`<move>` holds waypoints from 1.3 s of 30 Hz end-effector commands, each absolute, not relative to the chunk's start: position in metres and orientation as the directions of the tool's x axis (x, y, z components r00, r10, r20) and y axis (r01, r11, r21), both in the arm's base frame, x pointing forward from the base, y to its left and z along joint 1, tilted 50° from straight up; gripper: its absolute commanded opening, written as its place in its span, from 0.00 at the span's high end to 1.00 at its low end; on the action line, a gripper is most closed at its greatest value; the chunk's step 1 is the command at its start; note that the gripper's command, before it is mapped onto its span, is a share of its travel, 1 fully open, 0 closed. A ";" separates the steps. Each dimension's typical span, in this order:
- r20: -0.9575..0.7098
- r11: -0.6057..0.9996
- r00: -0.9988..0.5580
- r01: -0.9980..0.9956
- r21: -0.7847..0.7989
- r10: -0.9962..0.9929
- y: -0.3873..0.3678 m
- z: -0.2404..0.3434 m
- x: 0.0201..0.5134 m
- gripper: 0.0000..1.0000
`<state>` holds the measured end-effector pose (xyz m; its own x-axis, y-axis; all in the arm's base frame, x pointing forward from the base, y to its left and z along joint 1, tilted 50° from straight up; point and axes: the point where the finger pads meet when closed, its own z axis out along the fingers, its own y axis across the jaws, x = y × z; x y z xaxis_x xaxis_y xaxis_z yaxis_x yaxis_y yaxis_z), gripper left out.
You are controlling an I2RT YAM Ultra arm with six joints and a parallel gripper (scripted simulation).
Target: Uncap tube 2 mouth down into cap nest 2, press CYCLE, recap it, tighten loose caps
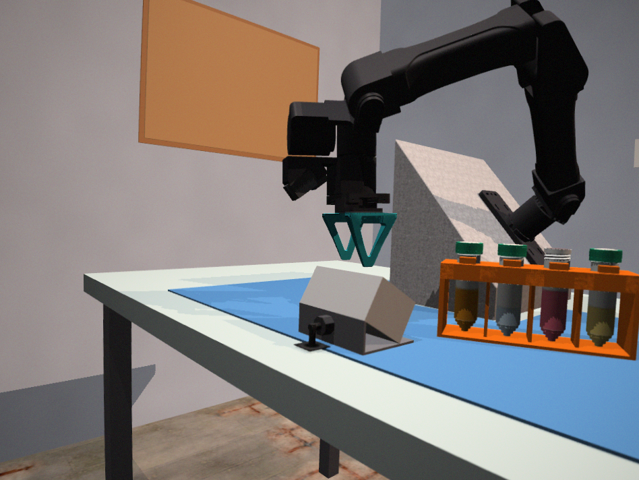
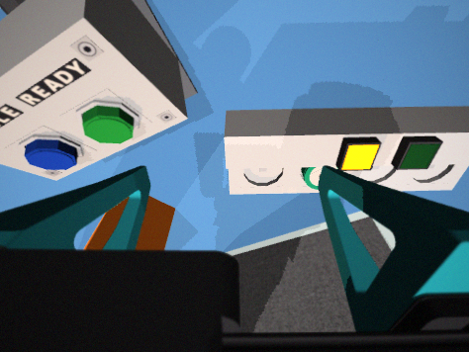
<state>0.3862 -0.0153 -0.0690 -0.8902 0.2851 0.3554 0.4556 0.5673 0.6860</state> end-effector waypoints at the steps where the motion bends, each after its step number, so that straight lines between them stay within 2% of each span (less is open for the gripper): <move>1: 0.305 0.577 -0.903 0.429 0.695 0.303 -0.034 -0.076 0.388 0.00; 12: 0.305 0.579 -0.903 0.429 0.694 0.303 -0.078 -0.143 0.352 0.00; 39: 0.305 0.579 -0.903 0.429 0.694 0.303 -0.078 -0.143 0.352 0.00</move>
<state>0.3492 -0.0733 -0.1454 -0.9000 0.2943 0.3216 0.4355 0.5750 0.6926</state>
